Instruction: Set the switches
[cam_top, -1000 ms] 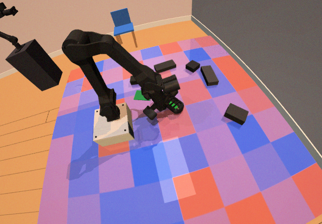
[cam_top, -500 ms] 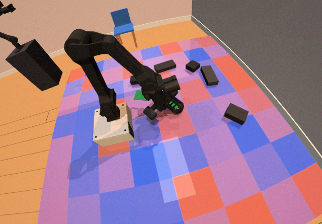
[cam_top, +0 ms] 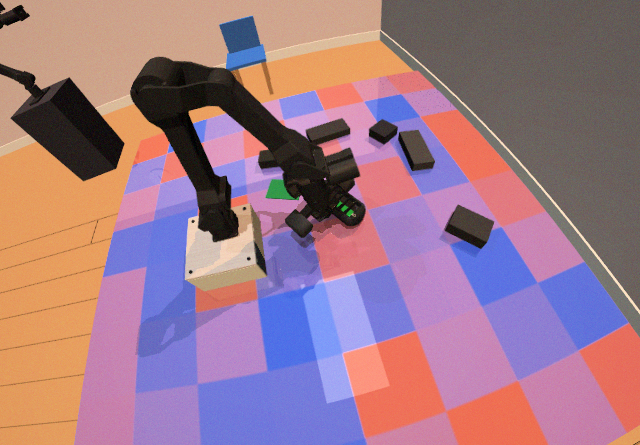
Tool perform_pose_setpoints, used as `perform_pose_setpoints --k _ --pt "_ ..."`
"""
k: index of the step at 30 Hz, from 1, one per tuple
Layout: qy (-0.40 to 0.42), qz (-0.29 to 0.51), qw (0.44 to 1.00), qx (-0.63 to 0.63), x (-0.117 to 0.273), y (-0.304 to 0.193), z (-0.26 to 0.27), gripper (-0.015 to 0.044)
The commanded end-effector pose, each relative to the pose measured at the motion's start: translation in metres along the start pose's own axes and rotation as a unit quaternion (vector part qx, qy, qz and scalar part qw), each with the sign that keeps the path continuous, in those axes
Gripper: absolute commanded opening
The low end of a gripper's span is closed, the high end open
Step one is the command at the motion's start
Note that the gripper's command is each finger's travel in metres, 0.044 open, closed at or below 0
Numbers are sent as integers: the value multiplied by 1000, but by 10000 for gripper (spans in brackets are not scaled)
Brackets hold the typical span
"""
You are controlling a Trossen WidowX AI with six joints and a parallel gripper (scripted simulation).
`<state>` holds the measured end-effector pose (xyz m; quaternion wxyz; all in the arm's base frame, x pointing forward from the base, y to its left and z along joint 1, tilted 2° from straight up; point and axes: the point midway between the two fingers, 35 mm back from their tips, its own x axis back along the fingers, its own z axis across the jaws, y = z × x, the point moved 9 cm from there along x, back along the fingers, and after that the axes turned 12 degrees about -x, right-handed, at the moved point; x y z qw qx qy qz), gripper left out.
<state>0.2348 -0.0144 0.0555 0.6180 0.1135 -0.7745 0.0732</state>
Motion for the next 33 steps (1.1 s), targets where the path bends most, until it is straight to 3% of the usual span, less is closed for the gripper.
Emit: perform_pose_setpoints --k 1,8,14,27,33 --pt "-12 -2 1000 3 -1 1 -12 0" --pt "10 2 1000 -3 1 0 -3 0" --pt "-12 -1 1000 3 47 0 -3 0" --pt "0 -3 1000 2 49 0 -6 0" --pt "35 -2 999 0 57 22 -31 157"
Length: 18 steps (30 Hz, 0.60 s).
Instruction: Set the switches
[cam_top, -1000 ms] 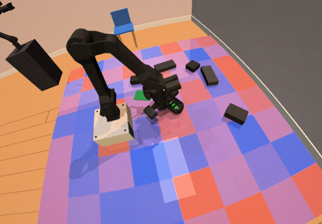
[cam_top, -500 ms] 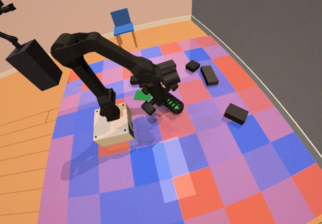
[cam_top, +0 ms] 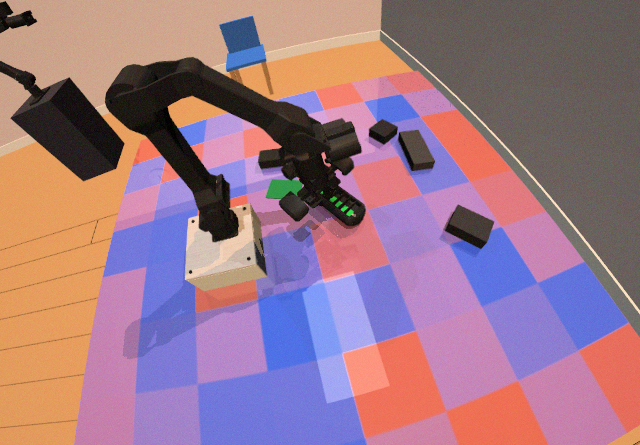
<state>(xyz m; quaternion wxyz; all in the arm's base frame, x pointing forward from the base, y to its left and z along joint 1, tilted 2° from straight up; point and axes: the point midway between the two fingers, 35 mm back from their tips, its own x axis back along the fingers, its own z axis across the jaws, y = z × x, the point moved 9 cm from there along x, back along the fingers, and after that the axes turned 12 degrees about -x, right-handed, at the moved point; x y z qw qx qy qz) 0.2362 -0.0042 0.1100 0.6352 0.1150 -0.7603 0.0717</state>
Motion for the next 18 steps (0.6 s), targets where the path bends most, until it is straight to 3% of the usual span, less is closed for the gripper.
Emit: perform_pose_setpoints --k 1,11,18 --pt "21 4 1000 1 7 18 -20 184" --pt "66 22 998 3 21 60 -49 440" --pt "66 22 998 3 12 60 -48 440"
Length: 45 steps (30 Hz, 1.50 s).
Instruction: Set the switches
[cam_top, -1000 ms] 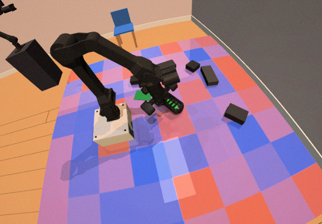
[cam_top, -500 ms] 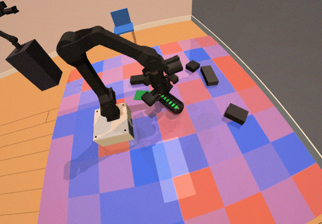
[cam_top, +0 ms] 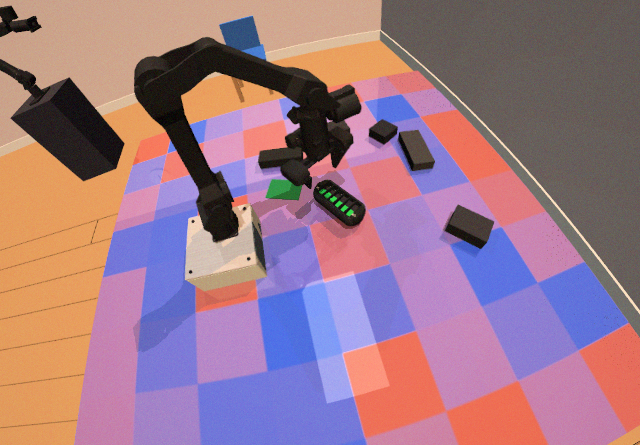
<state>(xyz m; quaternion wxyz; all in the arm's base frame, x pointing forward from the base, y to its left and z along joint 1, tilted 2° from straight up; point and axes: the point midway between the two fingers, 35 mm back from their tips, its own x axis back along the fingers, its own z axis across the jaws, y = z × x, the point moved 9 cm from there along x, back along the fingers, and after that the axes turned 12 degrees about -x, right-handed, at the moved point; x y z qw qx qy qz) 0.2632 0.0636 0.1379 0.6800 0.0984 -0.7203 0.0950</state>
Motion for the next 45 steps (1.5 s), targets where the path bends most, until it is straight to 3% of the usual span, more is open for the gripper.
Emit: perform_pose_setpoints --k 1,34,37,45 --pt "2 3 1000 -2 -6 1 -1 440" --pt "3 3 1000 -2 -56 0 0 440" --pt "3 3 1000 -2 -56 0 0 361" --pt "3 3 1000 -2 -56 0 0 308"
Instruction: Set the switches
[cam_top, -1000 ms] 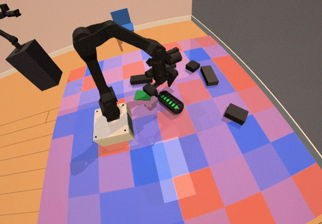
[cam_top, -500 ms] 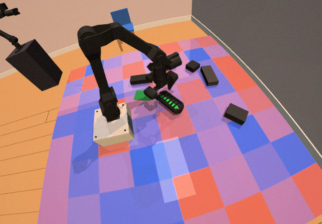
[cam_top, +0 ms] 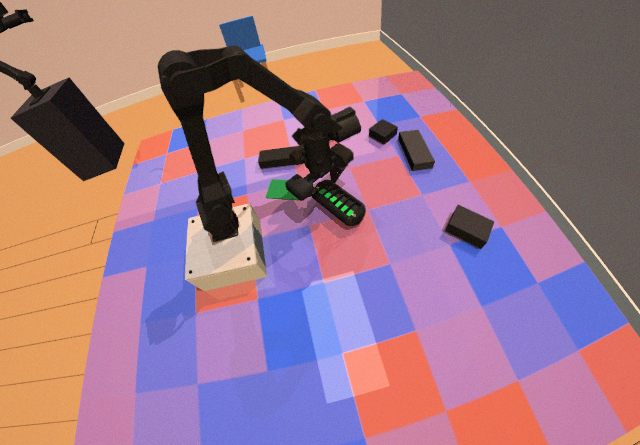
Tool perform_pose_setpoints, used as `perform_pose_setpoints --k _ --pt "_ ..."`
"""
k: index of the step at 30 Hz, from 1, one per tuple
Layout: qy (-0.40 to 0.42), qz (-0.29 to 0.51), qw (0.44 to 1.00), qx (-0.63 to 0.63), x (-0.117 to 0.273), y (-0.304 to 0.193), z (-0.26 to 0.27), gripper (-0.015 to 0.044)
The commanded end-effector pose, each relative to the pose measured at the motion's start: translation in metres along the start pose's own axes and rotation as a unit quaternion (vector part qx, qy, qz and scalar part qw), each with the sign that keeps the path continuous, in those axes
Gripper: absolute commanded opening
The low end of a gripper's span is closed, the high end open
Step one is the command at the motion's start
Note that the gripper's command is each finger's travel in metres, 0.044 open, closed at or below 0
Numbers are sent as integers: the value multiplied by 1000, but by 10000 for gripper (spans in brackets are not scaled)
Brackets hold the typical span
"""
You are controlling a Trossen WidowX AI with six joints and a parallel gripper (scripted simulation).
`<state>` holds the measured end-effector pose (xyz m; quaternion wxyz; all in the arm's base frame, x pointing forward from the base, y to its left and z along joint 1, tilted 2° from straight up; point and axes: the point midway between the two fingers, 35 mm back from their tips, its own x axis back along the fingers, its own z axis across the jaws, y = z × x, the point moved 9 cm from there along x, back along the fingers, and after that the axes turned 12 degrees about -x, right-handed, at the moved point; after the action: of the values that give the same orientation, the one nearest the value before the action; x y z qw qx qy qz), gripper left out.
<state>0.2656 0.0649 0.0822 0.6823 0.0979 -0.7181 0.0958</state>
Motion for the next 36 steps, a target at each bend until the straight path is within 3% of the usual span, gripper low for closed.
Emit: perform_pose_setpoints --k 1,7,17,36 --pt "0 2 1000 -2 0 0 0 301" --pt "0 2 1000 -2 0 0 0 261" --pt "-1 2 1000 -2 0 -2 -6 0" --pt "-1 2 1000 -2 1 -4 -14 0"
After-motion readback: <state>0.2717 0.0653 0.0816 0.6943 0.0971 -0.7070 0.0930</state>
